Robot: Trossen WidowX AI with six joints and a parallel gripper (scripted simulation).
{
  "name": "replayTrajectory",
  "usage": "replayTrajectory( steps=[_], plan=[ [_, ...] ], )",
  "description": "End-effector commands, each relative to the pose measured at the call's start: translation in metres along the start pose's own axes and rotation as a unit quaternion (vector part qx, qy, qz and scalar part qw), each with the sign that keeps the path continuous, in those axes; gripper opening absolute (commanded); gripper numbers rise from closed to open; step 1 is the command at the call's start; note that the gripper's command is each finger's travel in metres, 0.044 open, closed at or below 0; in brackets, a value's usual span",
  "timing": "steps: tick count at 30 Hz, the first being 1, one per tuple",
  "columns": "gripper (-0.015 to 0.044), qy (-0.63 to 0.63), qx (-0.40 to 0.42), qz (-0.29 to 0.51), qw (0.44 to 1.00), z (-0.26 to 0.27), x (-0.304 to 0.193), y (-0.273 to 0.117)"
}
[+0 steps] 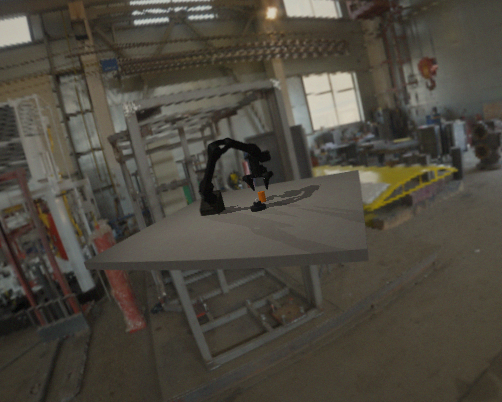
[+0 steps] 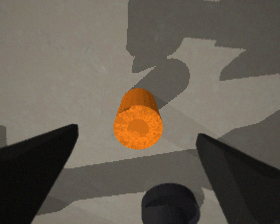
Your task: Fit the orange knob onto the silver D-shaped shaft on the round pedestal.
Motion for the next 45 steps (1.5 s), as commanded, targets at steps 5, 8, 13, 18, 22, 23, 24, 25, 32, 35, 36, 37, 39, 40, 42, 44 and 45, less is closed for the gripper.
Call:
replayTrajectory(
  steps=[5, 8, 13, 18, 22, 23, 24, 25, 32, 35, 36, 37, 39, 40, 42, 44, 45],
  plan=[
    [0.044, -0.002, -0.001, 0.001, 1.0, -0.001, 0.0, 0.012],
    [0.044, -0.002, -0.002, 0.001, 1.0, -0.001, 0.0, 0.017],
    [0.044, -0.002, -0.002, 0.001, 1.0, -0.001, 0.0, 0.026],
    [0.044, -0.002, -0.002, 0.001, 1.0, -0.001, 0.0, 0.034],
    [0.044, -0.002, -0.002, 0.001, 1.0, -0.001, 0.0, 0.04],
    [0.044, -0.002, -0.002, 0.002, 1.0, -0.001, 0.0, 0.042],
    [0.044, -0.002, -0.002, 0.002, 1.0, -0.001, 0.0, 0.043],
    [0.044, -0.002, -0.002, 0.002, 1.0, -0.001, 0.0, 0.045],
    [0.044, -0.002, -0.002, 0.002, 1.0, 0.0, -0.001, 0.056],
    [0.044, -0.002, -0.002, 0.003, 1.0, 0.0, -0.001, 0.061],
    [0.044, -0.002, -0.002, 0.003, 1.0, 0.0, -0.001, 0.062],
    [0.044, -0.002, -0.002, 0.003, 1.0, 0.0, -0.001, 0.062],
    [0.0414, -0.002, -0.002, 0.003, 1.0, 0.0, -0.002, 0.063],
    [0.0387, -0.002, -0.002, 0.003, 1.0, 0.0, -0.002, 0.063],
    [0.0335, -0.002, -0.002, 0.003, 1.0, 0.0, -0.002, 0.063],
    [0.0282, -0.002, -0.002, 0.003, 1.0, 0.0, -0.002, 0.063],
    [0.0256, -0.002, -0.002, 0.003, 1.0, 0.0, -0.002, 0.063]
  ],
)
Point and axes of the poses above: the point midway between the two fingers, 35 mm back from their tips, its own y axis out along the fingers, its own z axis across the jaws, x = y × z, the point moved 7 cm from there along -y, back along the fingers, and after that the axes turned 8 degrees about y, right-handed, at the moved point
